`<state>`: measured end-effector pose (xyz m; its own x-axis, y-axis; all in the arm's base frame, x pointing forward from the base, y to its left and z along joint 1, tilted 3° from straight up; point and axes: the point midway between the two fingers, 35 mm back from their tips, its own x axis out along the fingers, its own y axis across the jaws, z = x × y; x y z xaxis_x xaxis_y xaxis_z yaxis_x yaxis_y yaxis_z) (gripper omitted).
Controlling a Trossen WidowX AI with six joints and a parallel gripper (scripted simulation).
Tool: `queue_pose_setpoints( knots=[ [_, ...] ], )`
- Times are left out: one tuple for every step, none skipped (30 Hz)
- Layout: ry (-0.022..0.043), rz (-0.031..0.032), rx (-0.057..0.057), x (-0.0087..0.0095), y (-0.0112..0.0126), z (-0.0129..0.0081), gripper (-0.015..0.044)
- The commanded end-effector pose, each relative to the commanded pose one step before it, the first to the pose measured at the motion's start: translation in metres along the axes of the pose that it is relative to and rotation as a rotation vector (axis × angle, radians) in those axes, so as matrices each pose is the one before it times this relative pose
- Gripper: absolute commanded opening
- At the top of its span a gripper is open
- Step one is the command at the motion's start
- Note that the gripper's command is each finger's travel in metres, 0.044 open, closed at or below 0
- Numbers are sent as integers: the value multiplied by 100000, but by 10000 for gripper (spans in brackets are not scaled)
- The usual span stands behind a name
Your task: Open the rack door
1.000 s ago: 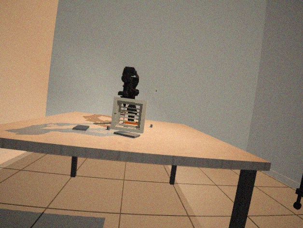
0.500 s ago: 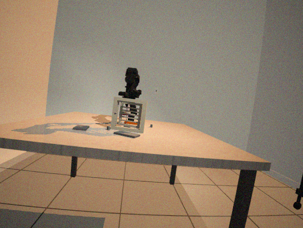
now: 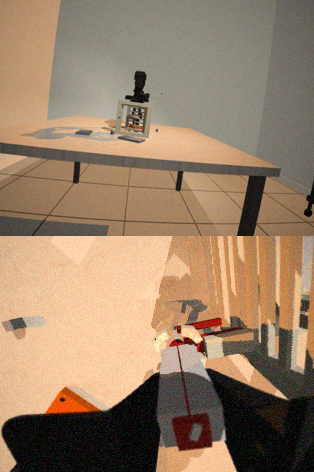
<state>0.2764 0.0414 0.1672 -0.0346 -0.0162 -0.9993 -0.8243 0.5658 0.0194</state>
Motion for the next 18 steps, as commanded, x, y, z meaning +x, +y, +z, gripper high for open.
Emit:
queue_pose_setpoints(
  knots=[
    [-1014, -1133, 9947, -7, 526, 227, 24],
    [-4, 18, 1423, 2, 202, 40, 24],
    [-5, 17, 1406, 1, 200, 48, 24],
    [-5, 18, 1414, 1, 202, 44, 24],
    [-4, 18, 1414, 2, 202, 40, 24],
    [-5, 17, 1399, 1, 200, 48, 24],
    [-5, 18, 1405, 1, 201, 44, 24],
    [-4, 18, 1405, 2, 202, 39, 24],
    [-5, 18, 1395, 1, 200, 48, 24],
    [-5, 18, 1400, 1, 201, 43, 24],
    [-4, 18, 1400, 1, 201, 39, 24],
    [-5, 18, 1388, 1, 198, 47, 24],
    [-4, 18, 1391, 1, 200, 43, 24],
    [-4, 18, 1391, 1, 200, 38, 24],
    [-5, 18, 1386, 1, 198, 47, 24],
    [-4, 18, 1389, 1, 200, 43, 24],
    [-4, 18, 1389, 1, 200, 38, 24],
    [-5, 18, 1378, 0, 197, 46, 24]
  ],
)
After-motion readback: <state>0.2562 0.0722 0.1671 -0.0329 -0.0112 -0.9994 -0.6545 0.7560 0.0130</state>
